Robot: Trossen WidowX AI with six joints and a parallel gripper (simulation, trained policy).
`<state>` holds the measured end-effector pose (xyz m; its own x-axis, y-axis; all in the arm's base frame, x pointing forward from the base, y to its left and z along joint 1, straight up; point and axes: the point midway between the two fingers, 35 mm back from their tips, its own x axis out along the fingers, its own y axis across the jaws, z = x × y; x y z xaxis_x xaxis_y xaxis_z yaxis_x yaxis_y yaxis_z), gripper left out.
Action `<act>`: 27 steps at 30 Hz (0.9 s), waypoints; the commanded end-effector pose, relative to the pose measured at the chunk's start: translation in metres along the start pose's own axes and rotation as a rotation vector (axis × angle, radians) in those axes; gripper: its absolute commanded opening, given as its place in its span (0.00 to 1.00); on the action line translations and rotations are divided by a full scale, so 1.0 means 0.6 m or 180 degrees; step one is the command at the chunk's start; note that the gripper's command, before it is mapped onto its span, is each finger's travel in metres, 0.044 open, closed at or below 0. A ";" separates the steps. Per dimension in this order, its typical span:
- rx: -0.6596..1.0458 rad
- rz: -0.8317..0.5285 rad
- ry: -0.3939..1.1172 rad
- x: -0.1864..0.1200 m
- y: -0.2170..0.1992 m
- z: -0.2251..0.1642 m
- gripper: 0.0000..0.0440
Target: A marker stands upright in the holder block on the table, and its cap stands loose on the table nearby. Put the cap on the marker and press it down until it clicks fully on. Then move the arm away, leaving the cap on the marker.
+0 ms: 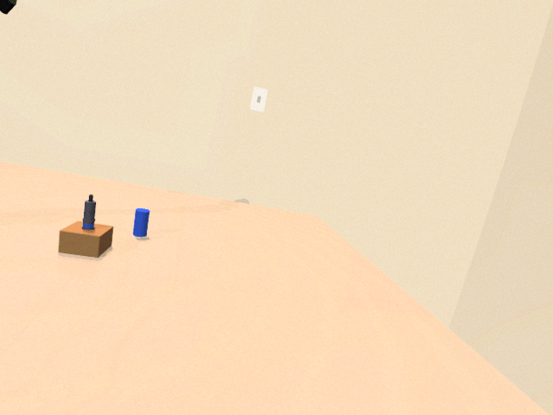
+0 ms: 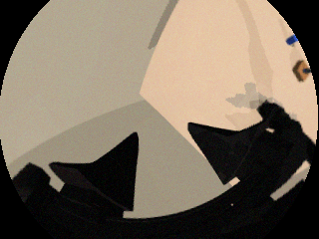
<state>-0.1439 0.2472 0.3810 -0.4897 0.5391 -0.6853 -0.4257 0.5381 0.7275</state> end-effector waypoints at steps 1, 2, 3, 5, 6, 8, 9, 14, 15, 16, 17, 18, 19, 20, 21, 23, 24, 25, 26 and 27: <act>0.0105 -0.0101 -0.0059 0.011 -0.008 0.016 0.73; 0.0126 -0.0120 -0.0072 0.013 -0.009 0.020 0.73; 0.0146 -0.0140 -0.0085 0.015 -0.011 0.024 0.73; 0.0188 -0.0178 -0.0111 0.019 -0.014 0.032 0.73; 0.0209 -0.0196 -0.0124 0.021 -0.016 0.036 0.73; 0.0251 -0.0233 -0.0151 0.024 -0.019 0.044 0.73; 0.0272 -0.0252 -0.0164 0.026 -0.021 0.048 0.73; 0.0379 -0.0340 -0.0229 0.035 -0.029 0.069 0.73; 0.0401 -0.0358 -0.0242 0.036 -0.031 0.073 0.73; 0.0423 -0.0375 -0.0254 0.038 -0.033 0.077 0.73; 0.0445 -0.0392 -0.0267 0.039 -0.034 0.081 0.73; 0.0466 -0.0409 -0.0280 0.041 -0.036 0.086 0.73; 0.0488 -0.0425 -0.0293 0.042 -0.038 0.090 0.73; 0.0511 -0.0442 -0.0306 0.043 -0.040 0.094 0.73; 0.0533 -0.0458 -0.0318 0.045 -0.042 0.098 0.73; 0.0577 -0.0491 -0.0344 0.047 -0.046 0.107 0.73; 0.0600 -0.0507 -0.0356 0.049 -0.048 0.111 0.73; 0.0622 -0.0523 -0.0369 0.050 -0.050 0.116 0.73; 0.0645 -0.0538 -0.0381 0.051 -0.052 0.120 0.73; 0.0667 -0.0554 -0.0394 0.052 -0.054 0.124 0.73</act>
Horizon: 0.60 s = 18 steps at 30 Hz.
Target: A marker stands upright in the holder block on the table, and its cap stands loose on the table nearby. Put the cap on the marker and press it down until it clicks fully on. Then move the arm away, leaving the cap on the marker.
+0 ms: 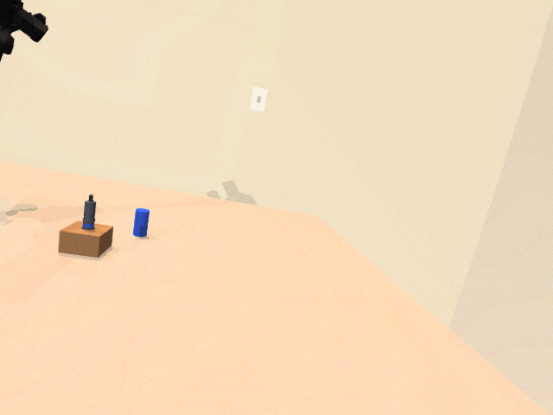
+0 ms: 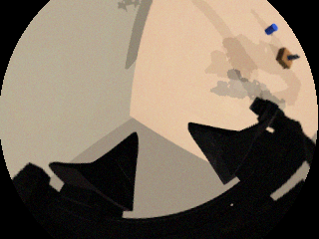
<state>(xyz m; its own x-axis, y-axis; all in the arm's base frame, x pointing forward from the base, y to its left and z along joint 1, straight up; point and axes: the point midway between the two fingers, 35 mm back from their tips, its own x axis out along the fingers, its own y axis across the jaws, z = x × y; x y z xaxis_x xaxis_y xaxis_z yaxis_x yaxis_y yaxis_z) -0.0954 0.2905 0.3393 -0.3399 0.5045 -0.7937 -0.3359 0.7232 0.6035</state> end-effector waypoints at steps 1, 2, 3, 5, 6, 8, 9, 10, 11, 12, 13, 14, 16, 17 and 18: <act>0.0097 -0.0083 -0.0054 0.009 -0.005 0.019 0.73; 0.0119 -0.0099 -0.0066 0.011 -0.006 0.023 0.73; 0.0142 -0.0114 -0.0078 0.013 -0.008 0.028 0.73; 0.0188 -0.0144 -0.0102 0.016 -0.010 0.037 0.74; 0.0211 -0.0159 -0.0114 0.018 -0.011 0.041 0.74; 0.0258 -0.0189 -0.0138 0.021 -0.013 0.051 0.74; 0.0281 -0.0203 -0.0149 0.022 -0.015 0.055 0.74; 0.0305 -0.0218 -0.0161 0.024 -0.016 0.060 0.74; 0.0328 -0.0232 -0.0173 0.025 -0.017 0.065 0.74; 0.0352 -0.0246 -0.0184 0.027 -0.019 0.070 0.74; 0.0375 -0.0260 -0.0196 0.028 -0.020 0.074 0.74; 0.0399 -0.0274 -0.0207 0.029 -0.022 0.079 0.74; 0.0446 -0.0302 -0.0230 0.032 -0.025 0.089 0.74; 0.0469 -0.0316 -0.0241 0.033 -0.026 0.093 0.74; 0.0492 -0.0329 -0.0252 0.034 -0.028 0.098 0.74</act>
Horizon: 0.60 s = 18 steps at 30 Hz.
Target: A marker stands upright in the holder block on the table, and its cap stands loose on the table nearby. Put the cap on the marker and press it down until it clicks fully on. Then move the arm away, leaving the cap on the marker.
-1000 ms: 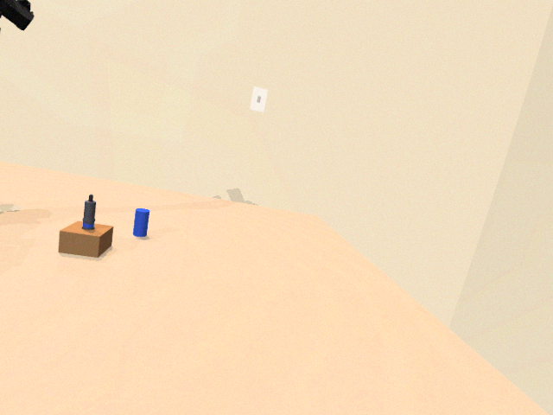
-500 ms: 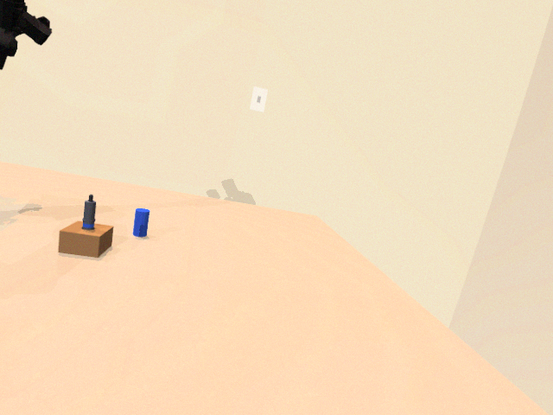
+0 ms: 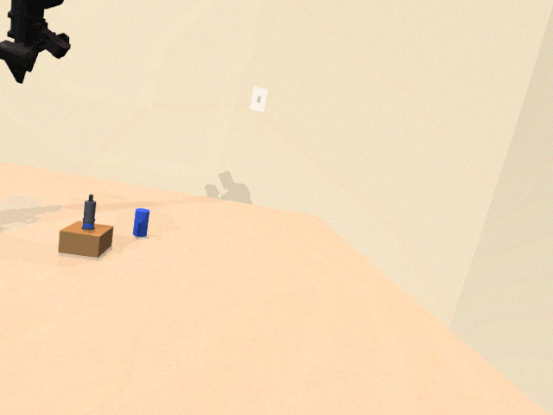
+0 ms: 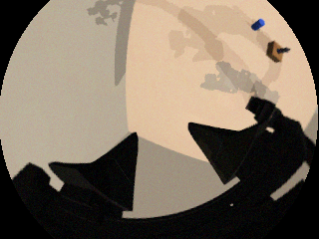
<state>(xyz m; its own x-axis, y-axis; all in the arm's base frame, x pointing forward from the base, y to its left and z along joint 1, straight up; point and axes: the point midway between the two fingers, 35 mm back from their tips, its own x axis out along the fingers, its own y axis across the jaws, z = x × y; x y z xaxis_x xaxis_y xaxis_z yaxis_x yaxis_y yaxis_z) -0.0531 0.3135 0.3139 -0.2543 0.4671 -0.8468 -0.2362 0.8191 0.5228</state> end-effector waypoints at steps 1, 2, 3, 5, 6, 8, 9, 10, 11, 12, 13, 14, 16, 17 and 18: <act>0.0079 -0.0076 -0.0049 0.009 -0.005 0.020 0.74; 0.0103 -0.0089 -0.0060 0.010 -0.005 0.025 0.74; 0.0126 -0.0103 -0.0071 0.012 -0.006 0.030 0.74; 0.0173 -0.0129 -0.0093 0.015 -0.008 0.040 0.74; 0.0196 -0.0142 -0.0104 0.016 -0.009 0.045 0.74; 0.0243 -0.0168 -0.0125 0.019 -0.012 0.055 0.74; 0.0267 -0.0181 -0.0135 0.020 -0.013 0.060 0.74; 0.0290 -0.0193 -0.0146 0.021 -0.014 0.065 0.74; 0.0314 -0.0206 -0.0156 0.023 -0.015 0.070 0.74; 0.0338 -0.0218 -0.0166 0.024 -0.017 0.075 0.74; 0.0361 -0.0231 -0.0176 0.025 -0.018 0.080 0.74; 0.0385 -0.0243 -0.0187 0.026 -0.019 0.085 0.74; 0.0433 -0.0268 -0.0207 0.028 -0.022 0.096 0.74; 0.0457 -0.0280 -0.0217 0.029 -0.024 0.101 0.74; 0.0481 -0.0292 -0.0227 0.030 -0.025 0.106 0.74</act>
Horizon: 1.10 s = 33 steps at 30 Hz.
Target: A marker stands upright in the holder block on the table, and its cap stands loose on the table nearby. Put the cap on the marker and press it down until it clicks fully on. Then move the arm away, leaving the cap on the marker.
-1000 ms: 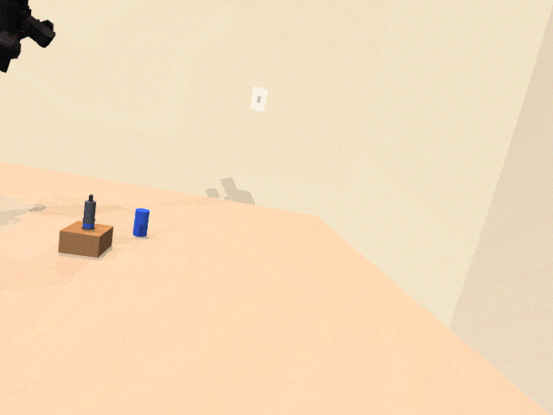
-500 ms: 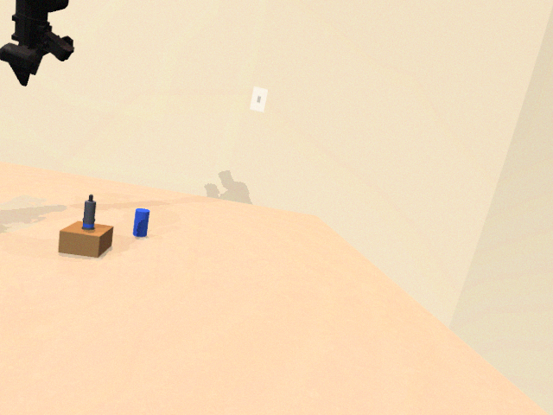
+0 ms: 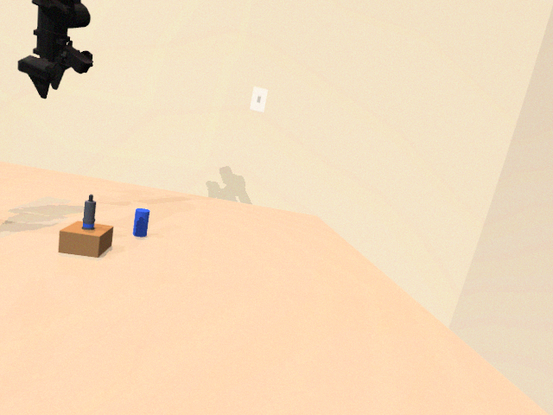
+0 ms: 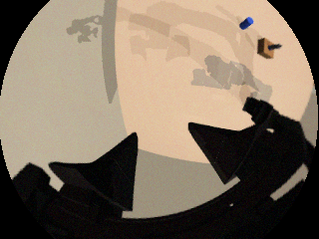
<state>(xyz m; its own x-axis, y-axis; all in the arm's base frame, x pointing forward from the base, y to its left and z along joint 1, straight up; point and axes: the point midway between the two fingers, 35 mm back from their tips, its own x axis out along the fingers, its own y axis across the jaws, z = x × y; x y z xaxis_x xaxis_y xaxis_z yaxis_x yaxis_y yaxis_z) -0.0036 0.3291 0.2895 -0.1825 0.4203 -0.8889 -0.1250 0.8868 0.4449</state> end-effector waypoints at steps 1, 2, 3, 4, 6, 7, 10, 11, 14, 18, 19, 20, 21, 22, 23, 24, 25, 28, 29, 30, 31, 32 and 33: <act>0.0081 -0.0069 -0.0044 0.008 -0.004 0.022 0.74; 0.0105 -0.0080 -0.0054 0.009 -0.005 0.027 0.74; 0.0129 -0.0092 -0.0063 0.010 -0.006 0.032 0.74; 0.0153 -0.0104 -0.0073 0.012 -0.007 0.037 0.74; 0.0202 -0.0127 -0.0092 0.014 -0.009 0.048 0.74; 0.0226 -0.0138 -0.0101 0.015 -0.010 0.053 0.74; 0.0298 -0.0172 -0.0128 0.018 -0.014 0.069 0.74; 0.0322 -0.0183 -0.0137 0.019 -0.015 0.075 0.74; 0.0395 -0.0216 -0.0163 0.022 -0.019 0.091 0.75; 0.0492 -0.0259 -0.0197 0.026 -0.026 0.113 0.75; 0.0517 -0.0269 -0.0205 0.026 -0.028 0.118 0.75; 0.0541 -0.0279 -0.0213 0.027 -0.029 0.123 0.75; 0.0565 -0.0289 -0.0221 0.028 -0.031 0.129 0.75; 0.0590 -0.0300 -0.0229 0.028 -0.033 0.134 0.75; 0.0614 -0.0309 -0.0237 0.029 -0.035 0.140 0.75; 0.0638 -0.0319 -0.0245 0.029 -0.037 0.145 0.75; 0.0663 -0.0329 -0.0253 0.030 -0.039 0.150 0.75; 0.0736 -0.0357 -0.0275 0.031 -0.046 0.167 0.75; 0.0760 -0.0367 -0.0282 0.031 -0.048 0.172 0.75; 0.0784 -0.0376 -0.0290 0.032 -0.050 0.177 0.75; 0.0809 -0.0385 -0.0297 0.032 -0.053 0.183 0.75; 0.0833 -0.0394 -0.0304 0.032 -0.055 0.188 0.75; 0.0857 -0.0402 -0.0311 0.032 -0.057 0.193 0.75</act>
<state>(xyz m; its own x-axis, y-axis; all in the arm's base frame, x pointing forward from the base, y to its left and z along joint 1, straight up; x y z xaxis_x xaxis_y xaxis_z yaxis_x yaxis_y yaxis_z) 0.1003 0.3308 0.2489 -0.0916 0.3228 -0.9420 0.1078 0.9436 0.3129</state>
